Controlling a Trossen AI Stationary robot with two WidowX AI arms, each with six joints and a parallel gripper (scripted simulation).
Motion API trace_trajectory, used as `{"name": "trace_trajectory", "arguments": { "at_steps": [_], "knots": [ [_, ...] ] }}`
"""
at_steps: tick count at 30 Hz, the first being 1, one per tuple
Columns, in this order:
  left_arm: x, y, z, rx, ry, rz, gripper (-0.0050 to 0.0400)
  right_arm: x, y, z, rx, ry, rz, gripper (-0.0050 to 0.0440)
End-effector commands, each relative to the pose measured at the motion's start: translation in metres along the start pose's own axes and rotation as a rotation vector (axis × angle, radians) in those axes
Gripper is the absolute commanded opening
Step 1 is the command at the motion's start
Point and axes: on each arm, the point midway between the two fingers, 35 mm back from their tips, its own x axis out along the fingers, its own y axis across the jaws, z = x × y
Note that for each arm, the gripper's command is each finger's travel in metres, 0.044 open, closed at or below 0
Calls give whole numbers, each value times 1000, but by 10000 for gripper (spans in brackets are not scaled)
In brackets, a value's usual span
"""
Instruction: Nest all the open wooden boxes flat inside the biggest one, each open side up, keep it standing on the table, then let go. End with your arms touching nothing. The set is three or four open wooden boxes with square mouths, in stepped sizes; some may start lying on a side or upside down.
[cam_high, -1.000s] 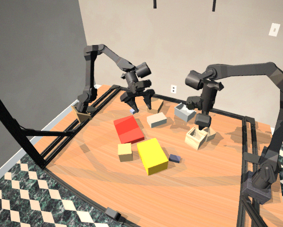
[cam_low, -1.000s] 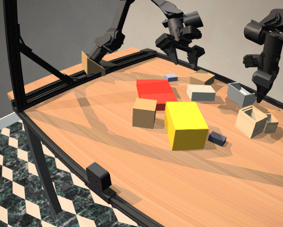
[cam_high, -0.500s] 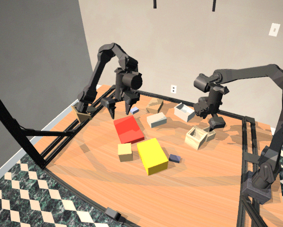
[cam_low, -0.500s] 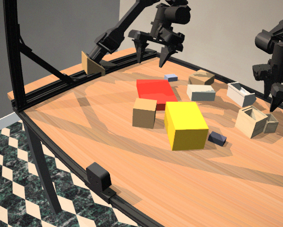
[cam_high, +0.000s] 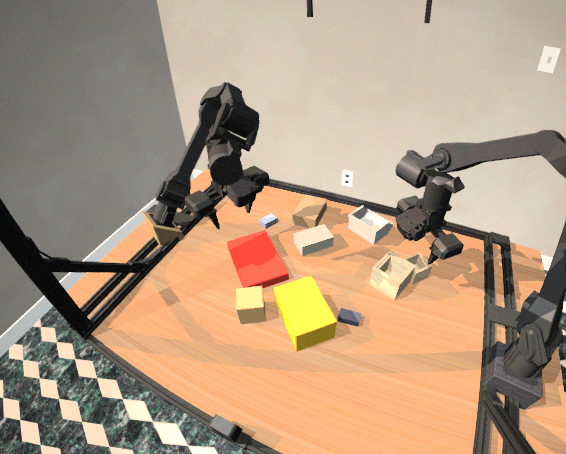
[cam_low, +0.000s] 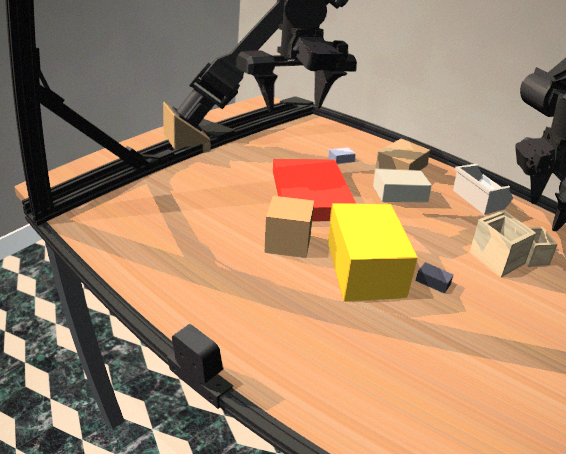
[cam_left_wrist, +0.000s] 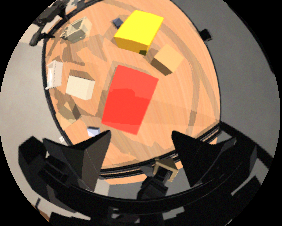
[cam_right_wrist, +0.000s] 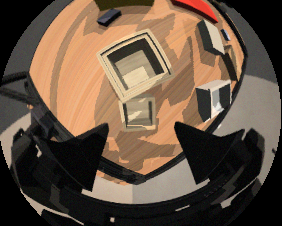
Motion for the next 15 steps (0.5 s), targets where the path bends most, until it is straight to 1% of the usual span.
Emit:
{"name": "trace_trajectory", "arguments": {
  "at_steps": [1, 3, 5, 7, 15],
  "knots": [
    [-1, 1, 1, -5, 1, 12, 400, 4, 4, -1, -11, -2, 10, 400],
    [-1, 1, 1, -5, 1, 12, 400, 14, 3, -2, -11, -2, 10, 400],
    [-1, 1, 1, -5, 1, 12, 400, 14, 3, -2, -11, -2, 10, 400],
    [-1, 1, 1, -5, 1, 12, 400, 19, 3, -3, -11, -2, 10, 400],
    [-1, 1, 1, -5, 1, 12, 400, 21, 3, -3, -17, -2, 10, 400]
  ]
}}
